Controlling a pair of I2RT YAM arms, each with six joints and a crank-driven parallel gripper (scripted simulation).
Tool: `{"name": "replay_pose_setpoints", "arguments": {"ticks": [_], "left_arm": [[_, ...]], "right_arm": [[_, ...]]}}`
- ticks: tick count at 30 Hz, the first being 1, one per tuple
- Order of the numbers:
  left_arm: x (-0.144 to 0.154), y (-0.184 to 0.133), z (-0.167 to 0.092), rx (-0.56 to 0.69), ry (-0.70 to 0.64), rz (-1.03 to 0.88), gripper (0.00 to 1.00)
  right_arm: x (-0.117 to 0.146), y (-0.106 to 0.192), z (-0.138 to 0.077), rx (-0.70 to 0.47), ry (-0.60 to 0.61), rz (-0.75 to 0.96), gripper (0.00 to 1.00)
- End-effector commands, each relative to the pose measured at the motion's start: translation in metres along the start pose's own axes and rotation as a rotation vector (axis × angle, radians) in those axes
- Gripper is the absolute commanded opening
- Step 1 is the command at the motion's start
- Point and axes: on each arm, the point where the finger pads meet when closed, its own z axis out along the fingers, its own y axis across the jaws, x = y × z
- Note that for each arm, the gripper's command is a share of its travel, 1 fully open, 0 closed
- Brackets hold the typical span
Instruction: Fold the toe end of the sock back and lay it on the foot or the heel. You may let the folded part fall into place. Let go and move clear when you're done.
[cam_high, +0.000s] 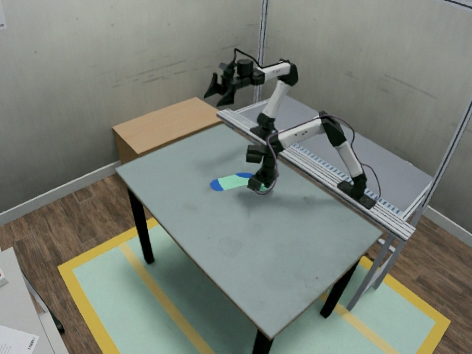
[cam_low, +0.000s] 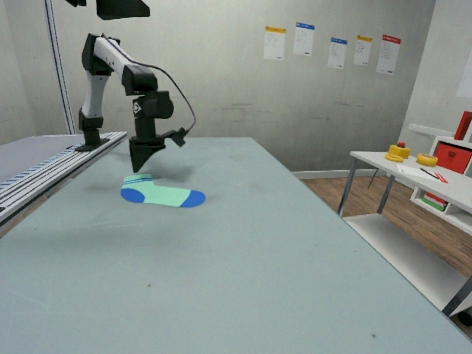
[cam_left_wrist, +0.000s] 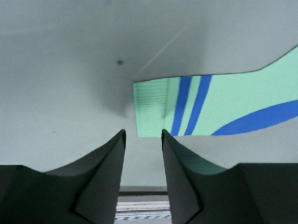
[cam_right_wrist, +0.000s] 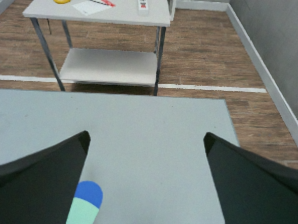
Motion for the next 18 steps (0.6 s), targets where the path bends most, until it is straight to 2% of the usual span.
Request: {"name": "replay_pose_setpoints", "arguments": {"ticks": [1,4,5,13,15,18], "left_arm": [[-0.005,-0.006,-0.001,0.023,-0.023,-0.005,0.34],[-0.004,-0.005,-0.001,0.020,-0.022,-0.004,0.34],[-0.001,0.004,0.016,-0.016,-0.003,-0.006,0.34],[-0.006,-0.005,0.010,0.015,-0.021,-0.006,0.34],[-0.002,0.006,0.024,-0.020,-0.004,-0.009,0.34],[-0.003,0.004,0.025,-0.012,-0.005,-0.010,0.34]], "right_arm": [[-0.007,-0.001,-0.001,0.005,-0.018,0.001,1.00],[-0.007,-0.001,-0.001,0.005,-0.018,0.001,1.00],[-0.007,-0.001,-0.001,0.005,-0.018,0.001,1.00],[-0.007,-0.001,-0.001,0.005,-0.018,0.001,1.00],[-0.007,-0.001,-0.001,0.005,-0.018,0.001,1.00],[-0.007,-0.001,-0.001,0.005,-0.018,0.001,1.00]]}}
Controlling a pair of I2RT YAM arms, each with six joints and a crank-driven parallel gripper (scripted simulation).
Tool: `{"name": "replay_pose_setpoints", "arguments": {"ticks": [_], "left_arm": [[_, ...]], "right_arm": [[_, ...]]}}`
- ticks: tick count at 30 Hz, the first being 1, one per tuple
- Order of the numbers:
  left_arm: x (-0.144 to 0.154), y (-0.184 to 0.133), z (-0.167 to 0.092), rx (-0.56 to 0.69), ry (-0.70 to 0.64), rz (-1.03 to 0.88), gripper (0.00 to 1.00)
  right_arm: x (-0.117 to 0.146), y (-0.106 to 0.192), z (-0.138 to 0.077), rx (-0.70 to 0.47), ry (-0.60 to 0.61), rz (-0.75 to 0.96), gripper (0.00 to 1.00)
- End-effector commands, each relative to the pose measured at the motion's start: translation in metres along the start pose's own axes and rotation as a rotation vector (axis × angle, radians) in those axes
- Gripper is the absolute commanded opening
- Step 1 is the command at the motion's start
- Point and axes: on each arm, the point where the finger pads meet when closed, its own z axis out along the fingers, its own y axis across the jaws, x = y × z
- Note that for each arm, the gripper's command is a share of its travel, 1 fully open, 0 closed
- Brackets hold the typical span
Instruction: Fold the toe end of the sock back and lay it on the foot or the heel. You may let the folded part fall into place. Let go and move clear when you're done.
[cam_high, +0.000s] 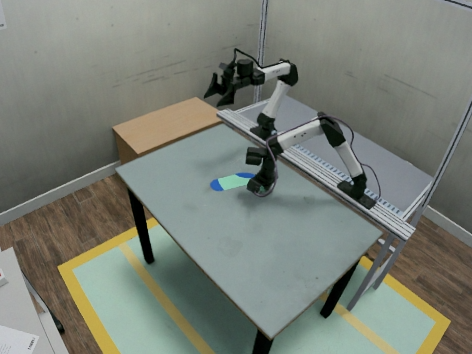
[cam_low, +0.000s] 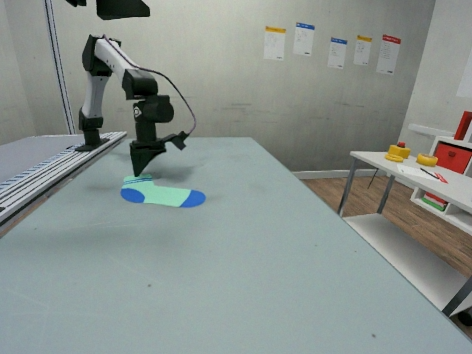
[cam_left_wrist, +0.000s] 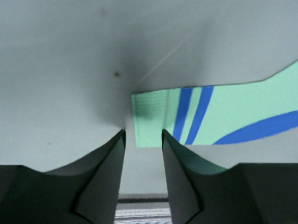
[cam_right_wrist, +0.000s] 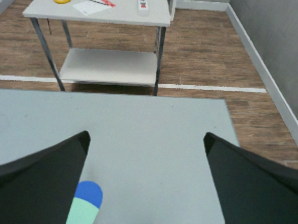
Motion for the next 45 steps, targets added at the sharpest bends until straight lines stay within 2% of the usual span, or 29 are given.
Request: {"name": "replay_pose_setpoints", "arguments": {"ticks": [1,12,19,20,31,36,37,45], "left_arm": [[-0.002,0.005,0.014,-0.019,-0.001,-0.011,0.34],[0.005,0.007,0.023,-0.034,0.005,0.000,0.34],[0.010,0.002,0.024,-0.008,0.024,0.002,0.29],[0.005,-0.013,0.029,0.062,0.004,0.001,0.28],[0.012,0.000,0.030,0.030,0.043,-0.006,0.21],[0.009,-0.012,0.029,0.093,0.020,0.005,0.18],[0.011,-0.006,0.029,0.063,0.025,0.002,0.17],[0.012,-0.004,0.031,0.056,0.029,0.001,0.12]], "right_arm": [[-0.007,-0.001,-0.001,0.005,-0.018,0.001,1.00],[-0.007,-0.001,-0.001,0.005,-0.018,0.001,1.00],[-0.007,-0.001,-0.001,0.005,-0.018,0.001,1.00],[-0.007,-0.001,-0.001,0.005,-0.018,0.001,1.00],[-0.007,-0.001,-0.001,0.005,-0.018,0.001,1.00],[-0.007,-0.001,-0.001,0.005,-0.018,0.001,1.00],[-0.007,-0.001,-0.001,0.005,-0.018,0.001,1.00],[-0.007,-0.001,-0.001,0.005,-0.018,0.001,1.00]]}}
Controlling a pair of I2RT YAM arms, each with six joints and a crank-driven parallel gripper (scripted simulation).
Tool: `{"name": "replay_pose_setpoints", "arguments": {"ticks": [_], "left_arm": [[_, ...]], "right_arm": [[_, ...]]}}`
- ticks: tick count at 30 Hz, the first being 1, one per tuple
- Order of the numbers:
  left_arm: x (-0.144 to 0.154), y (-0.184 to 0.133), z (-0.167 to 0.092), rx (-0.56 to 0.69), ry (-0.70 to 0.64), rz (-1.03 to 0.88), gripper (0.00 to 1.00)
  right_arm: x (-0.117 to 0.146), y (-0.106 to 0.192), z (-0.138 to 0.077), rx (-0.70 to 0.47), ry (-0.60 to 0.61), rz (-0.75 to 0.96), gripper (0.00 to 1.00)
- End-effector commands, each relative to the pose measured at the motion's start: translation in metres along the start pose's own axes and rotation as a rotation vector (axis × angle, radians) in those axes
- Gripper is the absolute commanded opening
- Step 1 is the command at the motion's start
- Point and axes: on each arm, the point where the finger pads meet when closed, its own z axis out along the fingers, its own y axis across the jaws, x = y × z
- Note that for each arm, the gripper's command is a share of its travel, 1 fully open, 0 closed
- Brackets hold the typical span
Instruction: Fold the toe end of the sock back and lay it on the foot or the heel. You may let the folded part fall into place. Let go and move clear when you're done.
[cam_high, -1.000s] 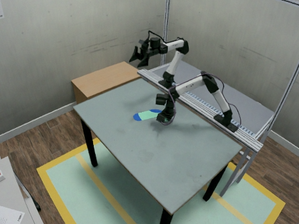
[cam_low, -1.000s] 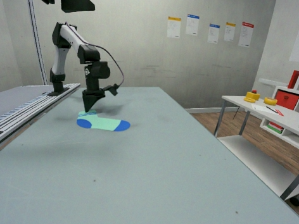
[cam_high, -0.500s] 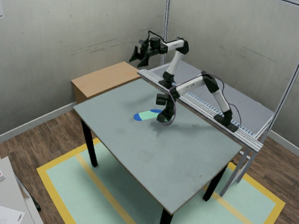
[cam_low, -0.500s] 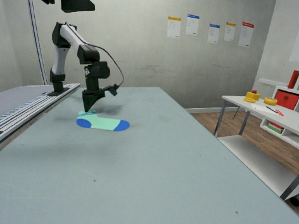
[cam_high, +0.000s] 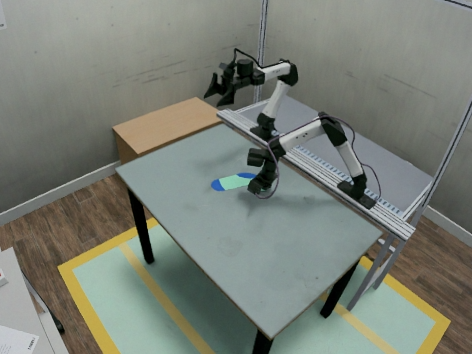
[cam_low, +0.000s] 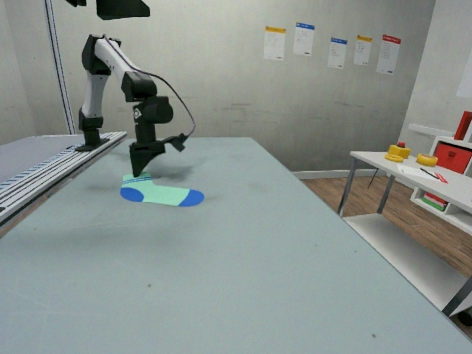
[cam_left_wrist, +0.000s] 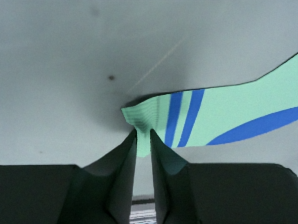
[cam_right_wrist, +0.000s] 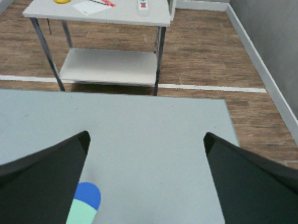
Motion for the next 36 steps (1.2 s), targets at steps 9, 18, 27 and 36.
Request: {"name": "replay_pose_setpoints", "arguments": {"ticks": [9,18,27,36], "left_arm": [[0.004,-0.001,0.032,0.027,-0.006,0.004,0.07],[-0.005,-0.019,0.023,0.061,-0.041,0.010,0.02],[-0.003,-0.014,0.022,0.037,-0.033,0.008,0.02],[-0.009,-0.018,-0.024,0.076,-0.047,0.007,0.02]], "right_arm": [[-0.007,-0.001,-0.001,0.005,-0.018,0.001,1.00],[-0.007,-0.001,-0.001,0.005,-0.018,0.001,1.00],[-0.007,-0.001,-0.001,0.005,-0.018,0.001,1.00],[-0.007,-0.001,-0.001,0.005,-0.018,0.001,1.00]]}}
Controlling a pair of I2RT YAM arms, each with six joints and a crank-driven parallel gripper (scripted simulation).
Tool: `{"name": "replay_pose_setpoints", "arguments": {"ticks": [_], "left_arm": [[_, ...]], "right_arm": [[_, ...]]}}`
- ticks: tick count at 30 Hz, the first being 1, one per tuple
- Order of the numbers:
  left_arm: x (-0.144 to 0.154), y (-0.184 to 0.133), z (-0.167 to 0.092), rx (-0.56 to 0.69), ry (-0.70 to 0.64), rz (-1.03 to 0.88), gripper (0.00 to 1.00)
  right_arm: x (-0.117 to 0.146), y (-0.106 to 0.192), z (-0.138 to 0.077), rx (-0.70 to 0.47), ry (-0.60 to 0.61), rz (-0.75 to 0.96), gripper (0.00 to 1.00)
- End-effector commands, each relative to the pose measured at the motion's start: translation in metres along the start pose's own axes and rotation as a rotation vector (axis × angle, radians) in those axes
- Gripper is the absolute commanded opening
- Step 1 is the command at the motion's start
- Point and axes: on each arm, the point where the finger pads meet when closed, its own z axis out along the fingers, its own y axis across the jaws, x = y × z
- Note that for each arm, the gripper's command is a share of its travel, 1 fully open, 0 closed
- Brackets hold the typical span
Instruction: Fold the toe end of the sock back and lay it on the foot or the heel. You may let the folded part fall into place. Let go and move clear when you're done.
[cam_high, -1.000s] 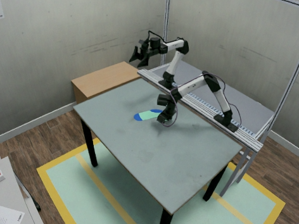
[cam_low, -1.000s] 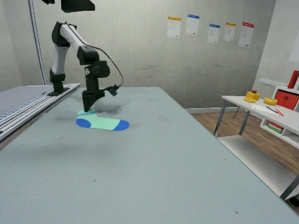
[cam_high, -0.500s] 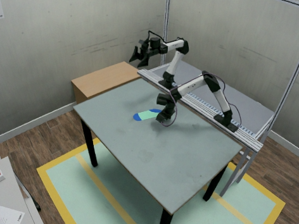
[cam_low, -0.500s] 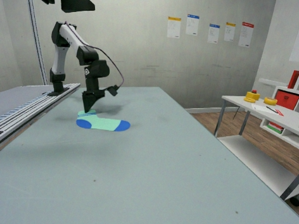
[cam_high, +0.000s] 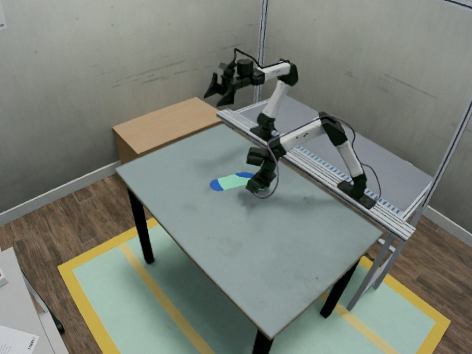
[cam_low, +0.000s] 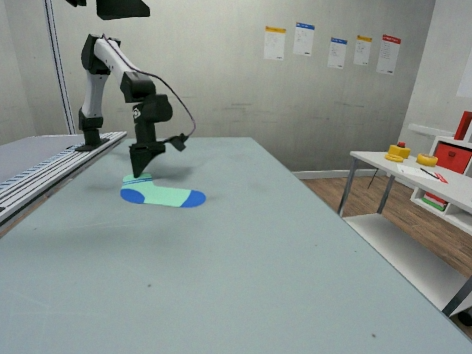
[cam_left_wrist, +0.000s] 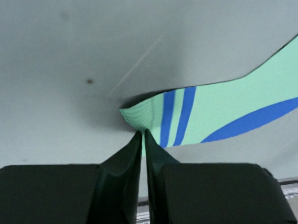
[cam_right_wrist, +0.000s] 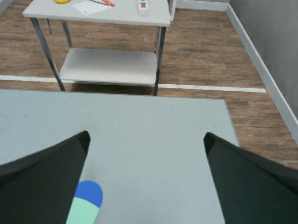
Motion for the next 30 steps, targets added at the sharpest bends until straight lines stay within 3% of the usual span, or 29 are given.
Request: {"name": "replay_pose_setpoints", "arguments": {"ticks": [1,7,12,21,22,30], "left_arm": [[-0.011,-0.008,-0.030,0.028,-0.039,0.003,0.02],[-0.007,-0.016,-0.051,0.057,-0.018,0.007,0.02],[0.004,-0.005,-0.034,0.011,-0.016,0.003,0.02],[-0.003,-0.022,-0.045,0.070,-0.028,0.013,0.02],[-0.004,-0.004,-0.040,0.050,-0.017,0.008,0.02],[-0.006,0.012,-0.043,0.053,-0.020,0.009,0.02]], "right_arm": [[-0.007,-0.001,-0.001,0.005,-0.018,0.001,1.00],[-0.007,-0.001,-0.001,0.005,-0.018,0.001,1.00],[-0.007,-0.001,-0.001,0.005,-0.018,0.001,1.00],[-0.007,-0.001,-0.001,0.005,-0.018,0.001,1.00],[-0.007,-0.001,-0.001,0.005,-0.018,0.001,1.00],[-0.007,-0.001,-0.001,0.005,-0.018,0.001,1.00]]}}
